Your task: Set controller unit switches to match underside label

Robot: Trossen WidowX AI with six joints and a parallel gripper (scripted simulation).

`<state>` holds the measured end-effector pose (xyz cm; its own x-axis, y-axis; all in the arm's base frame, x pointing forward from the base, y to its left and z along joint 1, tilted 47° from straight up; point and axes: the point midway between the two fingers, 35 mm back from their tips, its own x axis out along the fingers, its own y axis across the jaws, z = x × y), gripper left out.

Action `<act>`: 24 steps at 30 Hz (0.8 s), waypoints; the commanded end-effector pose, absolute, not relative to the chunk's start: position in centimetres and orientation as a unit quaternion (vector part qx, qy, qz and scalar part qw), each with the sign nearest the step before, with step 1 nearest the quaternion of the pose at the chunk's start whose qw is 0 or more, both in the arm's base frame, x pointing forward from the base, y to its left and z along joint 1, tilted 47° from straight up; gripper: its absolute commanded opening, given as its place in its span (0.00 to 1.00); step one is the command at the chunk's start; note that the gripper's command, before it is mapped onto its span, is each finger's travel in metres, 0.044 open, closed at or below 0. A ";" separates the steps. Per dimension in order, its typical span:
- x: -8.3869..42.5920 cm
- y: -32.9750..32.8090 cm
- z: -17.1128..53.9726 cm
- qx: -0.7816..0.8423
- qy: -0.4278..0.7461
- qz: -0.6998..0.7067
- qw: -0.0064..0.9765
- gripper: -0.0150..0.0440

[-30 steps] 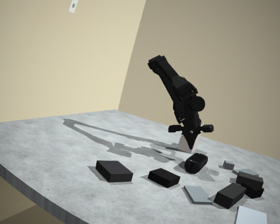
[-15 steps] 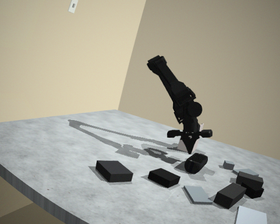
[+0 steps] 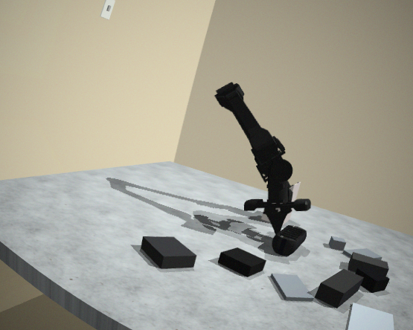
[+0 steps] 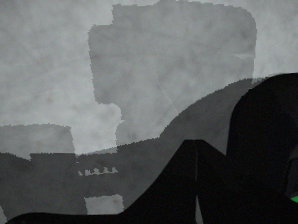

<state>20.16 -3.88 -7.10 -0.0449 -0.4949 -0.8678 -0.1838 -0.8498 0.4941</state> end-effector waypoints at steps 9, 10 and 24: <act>19.8 -4.4 -7.7 0.677 -0.250 -0.682 0.119 0.25; 19.8 -4.4 -7.8 0.677 -0.250 -0.682 0.119 0.25; 19.9 -4.0 -8.2 0.677 -0.249 -0.682 0.119 0.25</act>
<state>19.93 -4.04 -7.95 -0.0501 -0.4982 -0.8656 -0.1740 -0.8491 0.4987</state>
